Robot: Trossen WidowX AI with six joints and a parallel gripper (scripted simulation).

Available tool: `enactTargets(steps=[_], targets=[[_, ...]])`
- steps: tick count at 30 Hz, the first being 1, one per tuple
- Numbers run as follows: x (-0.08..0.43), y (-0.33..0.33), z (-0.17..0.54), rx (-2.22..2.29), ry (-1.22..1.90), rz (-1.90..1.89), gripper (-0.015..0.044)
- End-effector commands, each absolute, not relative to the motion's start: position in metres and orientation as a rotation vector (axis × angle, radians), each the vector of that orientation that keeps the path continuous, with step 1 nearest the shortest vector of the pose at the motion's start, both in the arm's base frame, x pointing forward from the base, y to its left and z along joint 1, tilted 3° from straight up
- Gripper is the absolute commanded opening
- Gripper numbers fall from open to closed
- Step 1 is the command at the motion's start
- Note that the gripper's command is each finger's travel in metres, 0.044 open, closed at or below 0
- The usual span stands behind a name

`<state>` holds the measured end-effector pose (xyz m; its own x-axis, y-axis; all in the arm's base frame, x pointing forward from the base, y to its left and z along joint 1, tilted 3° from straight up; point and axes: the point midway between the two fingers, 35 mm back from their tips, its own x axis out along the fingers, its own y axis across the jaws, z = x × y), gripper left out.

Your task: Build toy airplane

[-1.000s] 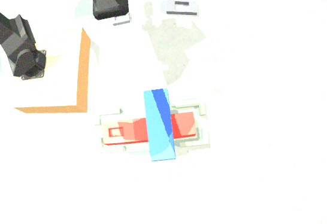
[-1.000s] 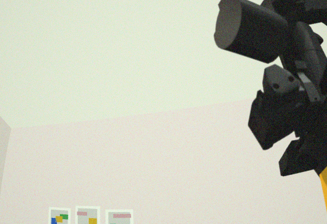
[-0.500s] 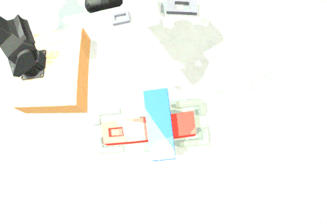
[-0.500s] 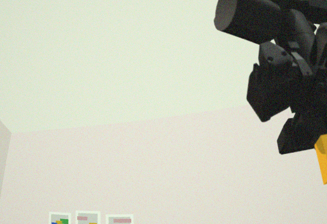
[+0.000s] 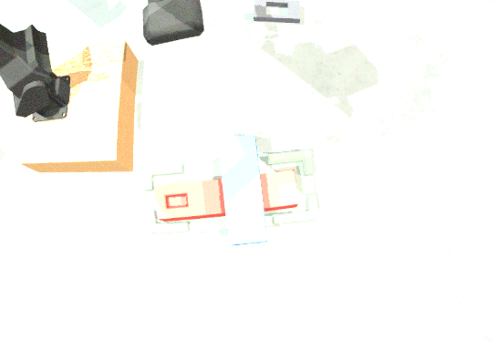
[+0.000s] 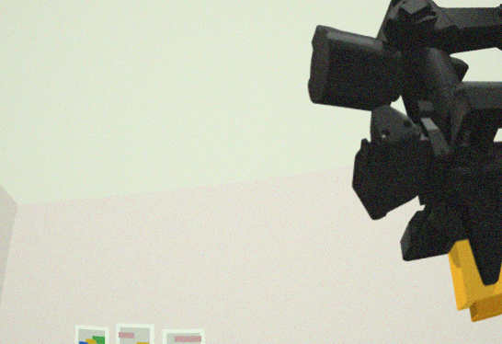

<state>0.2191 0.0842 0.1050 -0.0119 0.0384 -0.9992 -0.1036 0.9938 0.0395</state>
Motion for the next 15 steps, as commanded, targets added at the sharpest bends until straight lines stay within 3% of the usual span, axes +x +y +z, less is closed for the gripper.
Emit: enactTargets(steps=[1, 15], targets=[[0.224, 0.072, 0.101, -0.055, 1.581, 0.112, 0.0000], [0.236, 0.028, 0.091, -0.055, 1.578, 0.101, 0.0000]])
